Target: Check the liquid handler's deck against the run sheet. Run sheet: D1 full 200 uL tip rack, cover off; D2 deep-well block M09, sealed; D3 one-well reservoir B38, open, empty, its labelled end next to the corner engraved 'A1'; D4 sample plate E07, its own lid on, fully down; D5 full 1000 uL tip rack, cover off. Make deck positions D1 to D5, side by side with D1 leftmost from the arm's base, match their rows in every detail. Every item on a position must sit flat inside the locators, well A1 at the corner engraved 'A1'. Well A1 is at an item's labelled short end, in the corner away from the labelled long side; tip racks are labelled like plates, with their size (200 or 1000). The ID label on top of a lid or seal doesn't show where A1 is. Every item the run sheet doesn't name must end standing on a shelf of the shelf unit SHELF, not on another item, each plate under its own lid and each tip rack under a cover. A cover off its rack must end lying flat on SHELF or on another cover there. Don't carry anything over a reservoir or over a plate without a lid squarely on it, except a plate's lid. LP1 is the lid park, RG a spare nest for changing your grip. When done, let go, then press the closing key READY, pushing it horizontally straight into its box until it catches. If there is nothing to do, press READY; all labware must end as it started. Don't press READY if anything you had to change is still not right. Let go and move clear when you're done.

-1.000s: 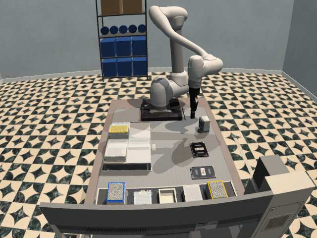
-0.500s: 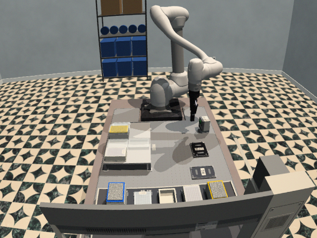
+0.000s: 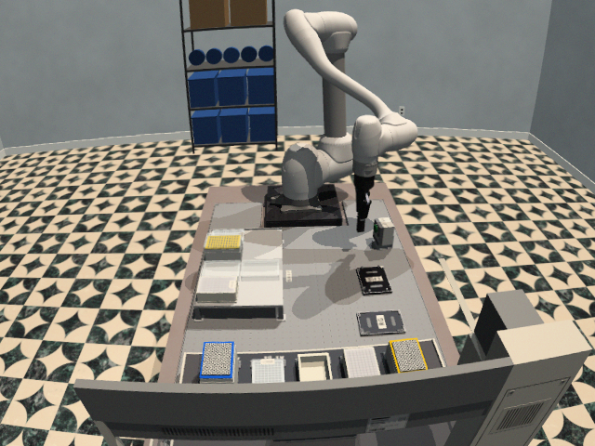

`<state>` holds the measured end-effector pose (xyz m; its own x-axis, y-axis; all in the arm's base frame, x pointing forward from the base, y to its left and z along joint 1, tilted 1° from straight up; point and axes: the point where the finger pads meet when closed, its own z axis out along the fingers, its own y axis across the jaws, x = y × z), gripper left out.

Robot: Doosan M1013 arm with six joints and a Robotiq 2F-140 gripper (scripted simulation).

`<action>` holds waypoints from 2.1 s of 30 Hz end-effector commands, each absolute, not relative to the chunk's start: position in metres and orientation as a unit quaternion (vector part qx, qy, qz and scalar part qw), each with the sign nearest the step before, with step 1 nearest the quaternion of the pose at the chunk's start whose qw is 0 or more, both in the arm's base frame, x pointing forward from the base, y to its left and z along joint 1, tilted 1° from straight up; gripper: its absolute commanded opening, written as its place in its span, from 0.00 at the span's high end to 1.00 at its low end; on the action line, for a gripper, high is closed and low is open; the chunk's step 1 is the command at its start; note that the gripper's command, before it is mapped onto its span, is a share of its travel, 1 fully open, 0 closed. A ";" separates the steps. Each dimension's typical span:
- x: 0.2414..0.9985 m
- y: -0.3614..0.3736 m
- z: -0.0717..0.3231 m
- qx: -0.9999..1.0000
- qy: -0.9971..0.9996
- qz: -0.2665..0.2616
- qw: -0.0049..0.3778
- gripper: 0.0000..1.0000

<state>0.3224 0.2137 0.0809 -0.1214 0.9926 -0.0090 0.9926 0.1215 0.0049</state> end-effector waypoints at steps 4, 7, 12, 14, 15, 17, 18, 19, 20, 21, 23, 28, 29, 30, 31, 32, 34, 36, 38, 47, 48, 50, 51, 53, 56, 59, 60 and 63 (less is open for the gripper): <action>0.323 0.214 0.071 0.663 0.749 -0.001 0.005 0.90; 0.323 0.214 0.070 0.663 0.749 -0.001 0.005 0.90; 0.323 0.214 0.061 0.663 0.749 -0.001 0.005 0.90; 0.323 0.214 0.058 0.663 0.749 -0.001 0.005 0.90; 0.323 0.214 0.056 0.663 0.749 -0.001 0.005 0.90; 0.323 0.214 0.053 0.663 0.749 -0.001 0.005 0.90; 0.323 0.214 0.051 0.663 0.749 -0.001 0.005 0.90; 0.323 0.214 0.051 0.663 0.749 -0.001 0.005 0.90; 0.323 0.214 0.051 0.663 0.749 -0.001 0.005 0.90; 0.323 0.214 0.051 0.663 0.749 -0.001 0.005 0.90; 0.323 0.214 0.051 0.663 0.749 -0.001 0.005 0.90; 0.323 0.215 0.051 0.663 0.749 -0.001 0.005 0.90; 0.323 0.217 0.051 0.663 0.749 -0.001 0.005 0.90; 0.322 0.219 0.051 0.663 0.749 -0.001 0.005 0.90; 0.322 0.220 0.051 0.663 0.749 -0.001 0.005 0.90; 0.322 0.222 0.051 0.663 0.749 -0.001 0.005 0.90; 0.321 0.225 0.051 0.663 0.749 -0.001 0.005 0.90; 0.321 0.229 0.051 0.663 0.749 -0.001 0.005 0.90; 0.321 0.232 0.051 0.663 0.749 -0.001 0.005 0.90; 0.319 0.244 0.051 0.663 0.749 -0.001 0.005 0.90; 0.319 0.245 0.051 0.663 0.749 -0.001 0.005 0.90; 0.319 0.249 0.051 0.663 0.749 -0.001 0.005 0.90; 0.318 0.250 0.051 0.663 0.749 -0.001 0.005 0.90; 0.318 0.253 0.051 0.663 0.749 -0.001 0.005 0.90; 0.318 0.253 0.051 0.663 0.749 -0.001 0.005 0.90; 0.318 0.254 0.051 0.663 0.749 -0.001 0.005 0.90; 0.318 0.254 0.051 0.663 0.749 -0.001 0.005 0.90; 0.318 0.255 0.051 0.663 0.749 -0.001 0.005 0.90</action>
<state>0.3176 0.2545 0.0506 -0.1213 0.9926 -0.0089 0.9926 0.1214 0.0049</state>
